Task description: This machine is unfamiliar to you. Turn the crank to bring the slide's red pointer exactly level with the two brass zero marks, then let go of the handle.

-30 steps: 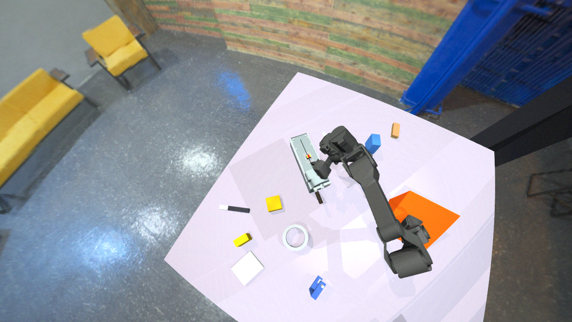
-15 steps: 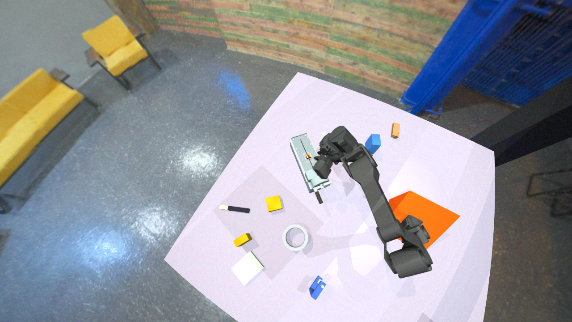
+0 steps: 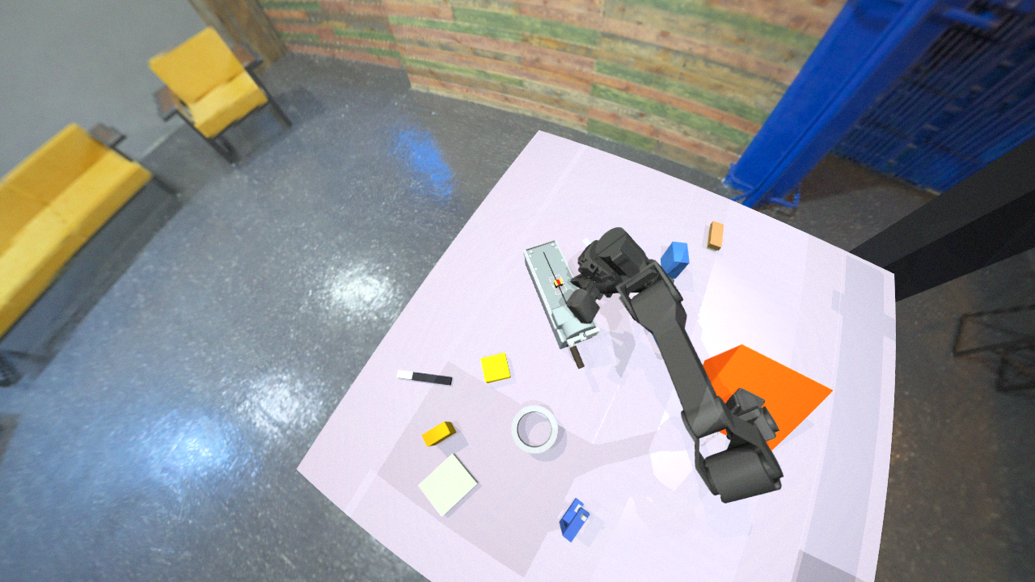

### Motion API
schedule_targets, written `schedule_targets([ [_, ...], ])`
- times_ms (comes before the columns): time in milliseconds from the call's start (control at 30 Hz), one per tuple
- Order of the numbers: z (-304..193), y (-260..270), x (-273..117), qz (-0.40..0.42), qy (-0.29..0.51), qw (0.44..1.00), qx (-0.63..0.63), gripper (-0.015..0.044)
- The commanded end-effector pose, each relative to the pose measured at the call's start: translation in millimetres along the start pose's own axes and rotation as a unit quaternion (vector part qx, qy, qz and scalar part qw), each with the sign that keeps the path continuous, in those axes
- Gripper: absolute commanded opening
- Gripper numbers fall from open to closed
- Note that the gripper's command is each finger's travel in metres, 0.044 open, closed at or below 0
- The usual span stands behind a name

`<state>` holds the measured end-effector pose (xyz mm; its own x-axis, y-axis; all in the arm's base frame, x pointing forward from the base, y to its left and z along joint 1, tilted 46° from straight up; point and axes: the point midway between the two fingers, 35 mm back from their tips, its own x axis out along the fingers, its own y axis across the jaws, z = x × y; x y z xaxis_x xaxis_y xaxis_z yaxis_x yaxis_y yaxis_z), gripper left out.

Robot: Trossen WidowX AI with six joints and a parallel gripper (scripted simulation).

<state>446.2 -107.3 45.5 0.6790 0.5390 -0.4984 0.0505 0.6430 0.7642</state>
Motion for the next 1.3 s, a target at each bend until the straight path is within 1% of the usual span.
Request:
schedule_targets([
  [0, 0, 0, 0, 0.0, 0.0, 1.0, 0.0, 0.0],
  [133, 0, 0, 0, 0.0, 0.0, 1.0, 0.0, 0.0],
  [600, 0, 0, 0, 0.0, 0.0, 1.0, 0.0, 0.0368],
  [700, 6, 0, -6, -0.002, 0.0, 1.0, -0.002, 0.044],
  [967, 35, 4, -39, -0.001, 0.0, 1.0, 0.0, 0.044],
  [1267, 35, 4, -40, -0.001, 0.0, 1.0, 0.0, 0.044],
])
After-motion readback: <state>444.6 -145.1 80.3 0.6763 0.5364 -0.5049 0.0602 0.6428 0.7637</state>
